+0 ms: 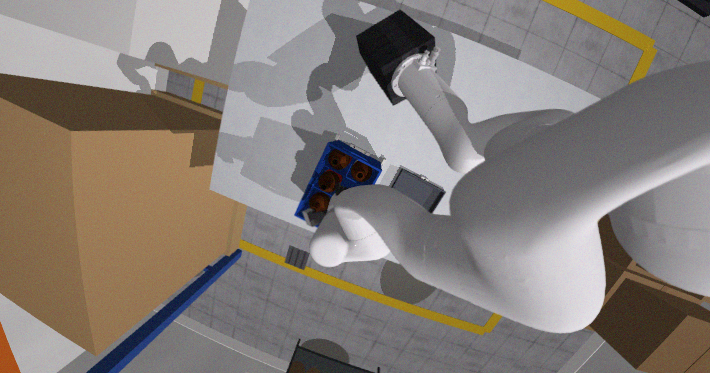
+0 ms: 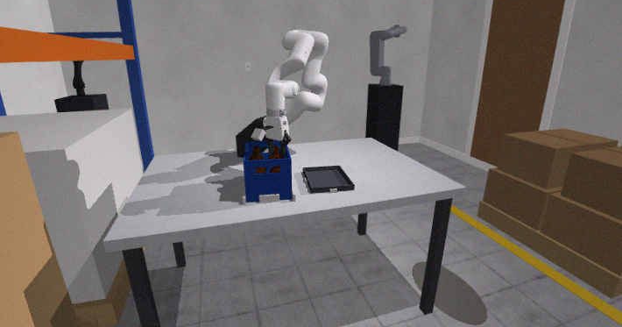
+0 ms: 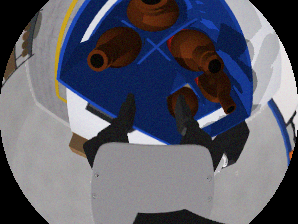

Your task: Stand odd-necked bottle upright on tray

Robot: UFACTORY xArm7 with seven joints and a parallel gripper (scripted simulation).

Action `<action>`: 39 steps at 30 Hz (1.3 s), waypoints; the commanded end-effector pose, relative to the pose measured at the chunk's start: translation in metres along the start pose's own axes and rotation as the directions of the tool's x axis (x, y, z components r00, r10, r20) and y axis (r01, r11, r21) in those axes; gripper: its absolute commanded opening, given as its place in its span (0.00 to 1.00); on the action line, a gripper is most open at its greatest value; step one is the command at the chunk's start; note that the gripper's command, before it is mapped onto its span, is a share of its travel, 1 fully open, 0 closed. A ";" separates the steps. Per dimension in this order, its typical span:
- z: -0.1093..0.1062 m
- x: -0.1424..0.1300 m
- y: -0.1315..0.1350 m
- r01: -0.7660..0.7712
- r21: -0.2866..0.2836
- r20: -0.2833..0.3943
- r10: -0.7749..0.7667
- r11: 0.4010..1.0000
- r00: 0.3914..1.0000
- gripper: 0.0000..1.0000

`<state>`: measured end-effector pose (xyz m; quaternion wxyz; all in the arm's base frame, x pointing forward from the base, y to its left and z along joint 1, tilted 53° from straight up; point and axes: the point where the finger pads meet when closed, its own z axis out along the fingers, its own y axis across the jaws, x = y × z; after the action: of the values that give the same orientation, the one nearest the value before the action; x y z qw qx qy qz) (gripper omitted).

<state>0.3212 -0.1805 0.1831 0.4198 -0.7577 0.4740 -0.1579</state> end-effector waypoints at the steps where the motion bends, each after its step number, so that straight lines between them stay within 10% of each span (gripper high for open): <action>1: 0.004 0.002 0.000 0.000 0.001 -0.004 0.000 1.000 1.000 0.65; 32: 0.011 0.002 0.000 0.000 0.001 -0.004 0.000 1.000 1.000 0.65; 33: 0.011 0.002 0.000 0.000 0.001 -0.004 0.000 1.000 1.000 0.00; 39: 0.011 0.002 0.000 0.000 0.001 -0.004 0.000 1.000 1.000 0.00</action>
<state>0.3290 -0.1750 0.1760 0.4199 -0.7576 0.4740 -0.1580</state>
